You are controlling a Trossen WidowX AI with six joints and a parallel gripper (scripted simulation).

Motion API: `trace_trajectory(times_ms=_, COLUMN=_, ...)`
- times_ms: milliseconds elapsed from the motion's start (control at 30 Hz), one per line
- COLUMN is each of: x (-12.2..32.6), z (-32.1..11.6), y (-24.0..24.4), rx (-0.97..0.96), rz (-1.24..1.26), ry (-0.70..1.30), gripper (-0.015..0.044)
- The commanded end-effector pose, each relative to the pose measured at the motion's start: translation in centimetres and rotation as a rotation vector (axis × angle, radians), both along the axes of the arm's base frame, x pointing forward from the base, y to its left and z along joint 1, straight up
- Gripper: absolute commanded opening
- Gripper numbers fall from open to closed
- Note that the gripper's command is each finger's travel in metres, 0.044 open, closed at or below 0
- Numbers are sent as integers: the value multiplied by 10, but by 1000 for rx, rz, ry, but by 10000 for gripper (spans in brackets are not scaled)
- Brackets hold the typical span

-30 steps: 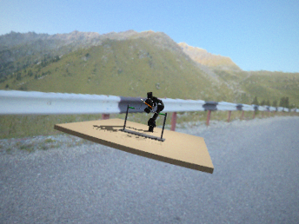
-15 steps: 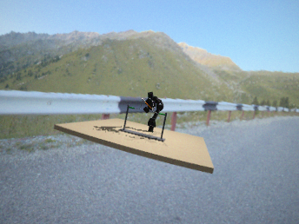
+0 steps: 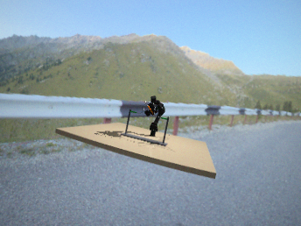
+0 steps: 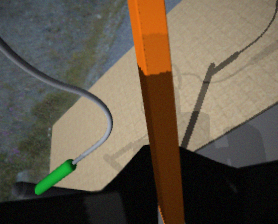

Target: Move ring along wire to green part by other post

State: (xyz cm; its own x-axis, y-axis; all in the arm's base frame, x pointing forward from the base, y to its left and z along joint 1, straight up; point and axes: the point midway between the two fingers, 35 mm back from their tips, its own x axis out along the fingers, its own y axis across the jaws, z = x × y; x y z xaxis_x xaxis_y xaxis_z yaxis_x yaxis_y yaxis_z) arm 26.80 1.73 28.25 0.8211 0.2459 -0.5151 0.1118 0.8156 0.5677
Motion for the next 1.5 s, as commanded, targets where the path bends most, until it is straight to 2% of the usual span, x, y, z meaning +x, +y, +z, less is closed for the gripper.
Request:
trace_trajectory(times_ms=0, x=0, z=1, y=-2, rx=-76, rz=1, ry=-7, gripper=-150)
trace_trajectory(times_ms=1467, x=0, z=-8, y=-36, rx=-811, rz=-10, ry=-8, gripper=-150)
